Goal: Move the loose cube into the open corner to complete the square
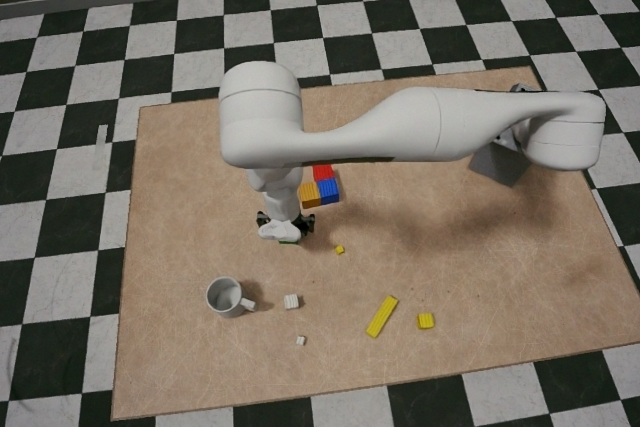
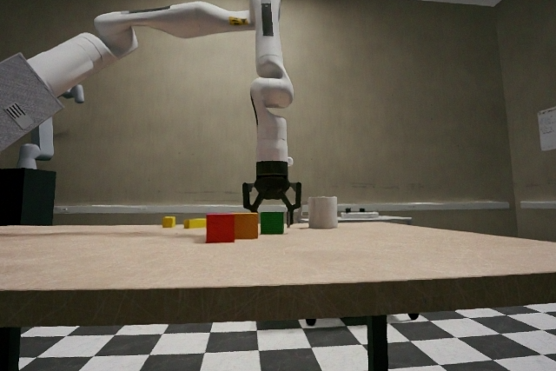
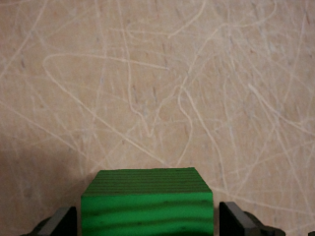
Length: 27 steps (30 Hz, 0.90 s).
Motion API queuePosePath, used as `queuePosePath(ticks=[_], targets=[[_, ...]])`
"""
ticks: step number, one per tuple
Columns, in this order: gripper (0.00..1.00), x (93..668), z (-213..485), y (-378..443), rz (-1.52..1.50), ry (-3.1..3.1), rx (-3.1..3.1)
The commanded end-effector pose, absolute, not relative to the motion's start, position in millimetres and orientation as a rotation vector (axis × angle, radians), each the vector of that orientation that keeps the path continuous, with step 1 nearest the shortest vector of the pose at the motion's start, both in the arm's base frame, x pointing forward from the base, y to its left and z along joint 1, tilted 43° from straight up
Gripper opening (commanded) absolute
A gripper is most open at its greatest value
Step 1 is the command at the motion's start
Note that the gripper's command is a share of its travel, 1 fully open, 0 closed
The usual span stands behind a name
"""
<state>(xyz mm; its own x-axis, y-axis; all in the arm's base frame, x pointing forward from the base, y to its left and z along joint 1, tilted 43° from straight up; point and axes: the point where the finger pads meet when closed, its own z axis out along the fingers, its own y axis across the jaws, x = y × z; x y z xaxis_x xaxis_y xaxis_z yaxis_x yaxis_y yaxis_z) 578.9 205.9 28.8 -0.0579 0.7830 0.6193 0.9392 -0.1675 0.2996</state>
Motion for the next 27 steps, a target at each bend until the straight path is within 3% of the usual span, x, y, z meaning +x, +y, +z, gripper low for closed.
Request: queuePosePath(ticks=[1,10,11,27], targets=[[0.81,579.4,29.5,205.1,-1.040,-1.868,-1.991],[0.81,579.4,29.5,205.1,-1.040,-1.868,-1.991],[0.10,579.4,29.5,205.1,-1.040,-1.868,-1.991],[0.10,579.4,29.5,205.1,-1.040,-1.868,-1.991]])
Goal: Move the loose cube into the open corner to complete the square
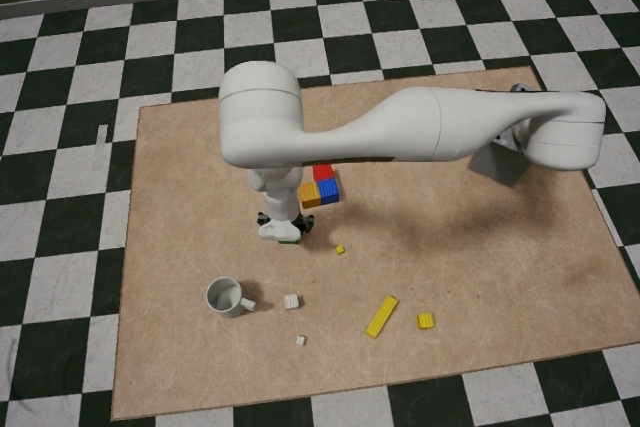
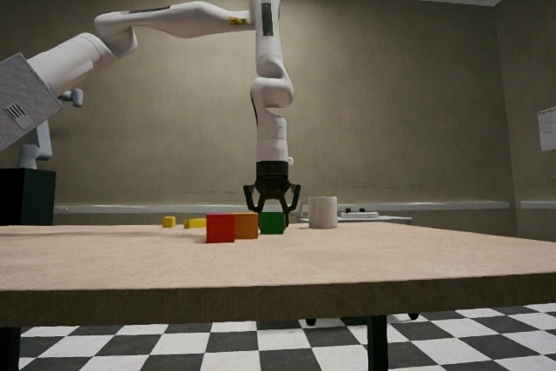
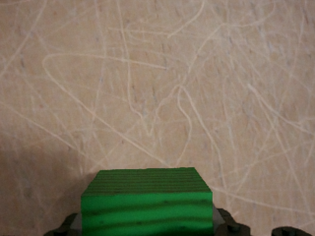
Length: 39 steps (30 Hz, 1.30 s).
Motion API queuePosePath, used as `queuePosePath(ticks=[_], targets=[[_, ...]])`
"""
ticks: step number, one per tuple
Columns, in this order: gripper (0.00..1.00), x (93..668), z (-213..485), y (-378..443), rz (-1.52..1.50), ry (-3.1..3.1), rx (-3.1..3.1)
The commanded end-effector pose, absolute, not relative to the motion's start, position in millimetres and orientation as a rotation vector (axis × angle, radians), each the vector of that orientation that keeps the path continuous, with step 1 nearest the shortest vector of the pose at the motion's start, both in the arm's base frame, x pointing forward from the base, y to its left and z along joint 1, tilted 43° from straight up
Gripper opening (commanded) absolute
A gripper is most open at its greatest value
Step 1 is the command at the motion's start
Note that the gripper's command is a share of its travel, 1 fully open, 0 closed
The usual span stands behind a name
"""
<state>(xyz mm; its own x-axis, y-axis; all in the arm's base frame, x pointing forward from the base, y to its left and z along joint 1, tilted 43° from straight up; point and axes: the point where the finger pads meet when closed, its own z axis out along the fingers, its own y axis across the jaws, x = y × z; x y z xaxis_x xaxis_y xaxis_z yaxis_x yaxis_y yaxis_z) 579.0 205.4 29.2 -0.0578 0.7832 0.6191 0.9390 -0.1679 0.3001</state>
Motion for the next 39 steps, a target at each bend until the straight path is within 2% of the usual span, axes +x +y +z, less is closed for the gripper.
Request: queuePosePath(ticks=[1,39], targets=[[0.10,579.4,29.5,205.1,-1.040,-1.868,-1.991],[0.10,573.8,41.5,195.3,-1.040,-1.868,-1.991]])
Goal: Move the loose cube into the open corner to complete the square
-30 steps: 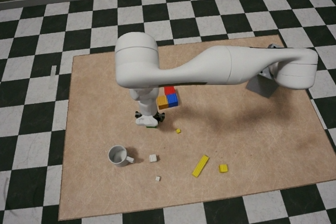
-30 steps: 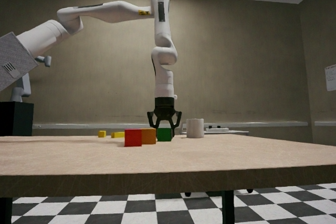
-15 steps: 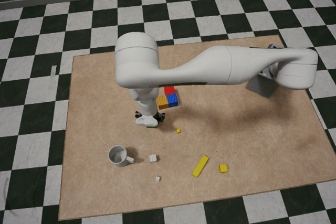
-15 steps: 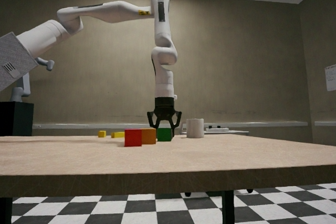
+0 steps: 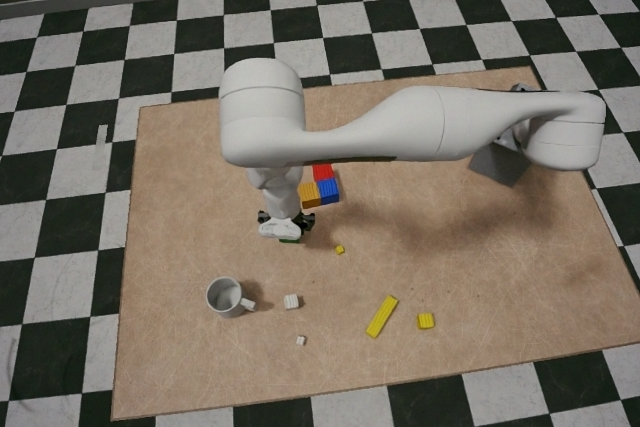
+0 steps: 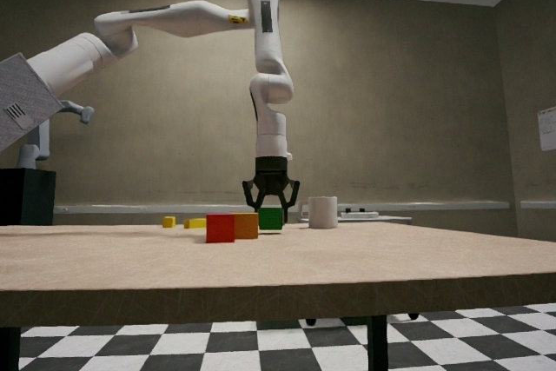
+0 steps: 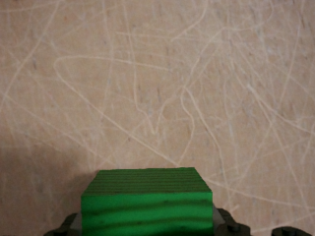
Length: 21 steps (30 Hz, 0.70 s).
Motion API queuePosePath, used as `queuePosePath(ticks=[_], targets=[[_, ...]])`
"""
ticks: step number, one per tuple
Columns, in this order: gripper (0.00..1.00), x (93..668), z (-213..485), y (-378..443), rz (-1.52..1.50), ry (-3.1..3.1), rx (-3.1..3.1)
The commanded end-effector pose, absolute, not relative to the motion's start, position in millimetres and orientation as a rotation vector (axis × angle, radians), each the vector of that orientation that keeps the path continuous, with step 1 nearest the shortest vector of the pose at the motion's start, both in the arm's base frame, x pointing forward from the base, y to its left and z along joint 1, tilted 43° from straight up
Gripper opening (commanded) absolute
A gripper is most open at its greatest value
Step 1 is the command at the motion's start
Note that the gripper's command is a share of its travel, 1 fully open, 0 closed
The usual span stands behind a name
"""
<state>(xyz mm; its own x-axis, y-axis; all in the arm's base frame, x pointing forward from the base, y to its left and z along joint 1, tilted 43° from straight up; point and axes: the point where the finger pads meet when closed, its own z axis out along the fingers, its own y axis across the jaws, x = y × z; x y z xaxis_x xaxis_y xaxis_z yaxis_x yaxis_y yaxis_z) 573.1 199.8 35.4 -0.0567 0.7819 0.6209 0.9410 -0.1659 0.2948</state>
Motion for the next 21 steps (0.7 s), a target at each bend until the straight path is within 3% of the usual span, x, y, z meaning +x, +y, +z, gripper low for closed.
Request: queuePosePath(ticks=[1,21], targets=[[0.10,573.1,42.9,194.1,-1.040,-1.868,-1.991],[0.10,560.4,70.2,171.5,-1.040,-1.868,-1.991]])
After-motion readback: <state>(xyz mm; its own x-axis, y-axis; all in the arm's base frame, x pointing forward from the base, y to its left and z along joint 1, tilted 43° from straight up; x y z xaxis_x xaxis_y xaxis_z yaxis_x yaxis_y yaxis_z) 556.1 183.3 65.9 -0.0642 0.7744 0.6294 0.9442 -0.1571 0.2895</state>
